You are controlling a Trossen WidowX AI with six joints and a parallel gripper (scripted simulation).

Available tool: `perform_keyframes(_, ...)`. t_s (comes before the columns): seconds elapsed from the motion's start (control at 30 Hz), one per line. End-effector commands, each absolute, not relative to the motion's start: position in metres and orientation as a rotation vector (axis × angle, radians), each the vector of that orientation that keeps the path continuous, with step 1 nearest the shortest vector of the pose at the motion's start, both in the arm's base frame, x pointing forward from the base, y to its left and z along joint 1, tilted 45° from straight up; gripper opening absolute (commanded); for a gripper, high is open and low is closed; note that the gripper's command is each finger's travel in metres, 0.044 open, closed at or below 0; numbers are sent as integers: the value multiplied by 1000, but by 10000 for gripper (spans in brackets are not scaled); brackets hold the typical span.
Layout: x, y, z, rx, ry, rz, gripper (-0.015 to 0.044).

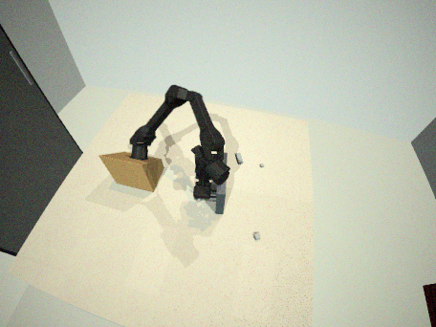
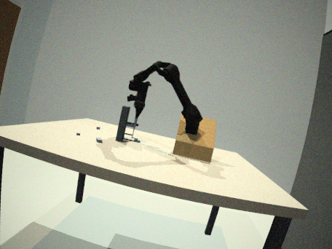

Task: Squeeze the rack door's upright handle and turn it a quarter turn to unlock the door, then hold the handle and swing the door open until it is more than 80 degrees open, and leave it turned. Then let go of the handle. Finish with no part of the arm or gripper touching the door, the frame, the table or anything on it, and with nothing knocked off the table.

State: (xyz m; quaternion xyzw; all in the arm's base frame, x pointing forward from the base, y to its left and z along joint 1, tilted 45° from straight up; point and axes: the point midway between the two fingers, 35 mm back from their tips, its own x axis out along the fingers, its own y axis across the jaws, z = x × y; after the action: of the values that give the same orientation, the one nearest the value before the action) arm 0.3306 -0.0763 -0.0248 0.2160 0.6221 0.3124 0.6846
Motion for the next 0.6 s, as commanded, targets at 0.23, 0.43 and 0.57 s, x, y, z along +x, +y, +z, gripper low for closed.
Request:
perform_keyframes(0.23,331,-76,-25,547,1420,648,19)
perform_keyframes(0.43,331,-76,-25,778,1526,439,19)
perform_keyframes(0.57,331,-76,-25,931,1586,291,19)
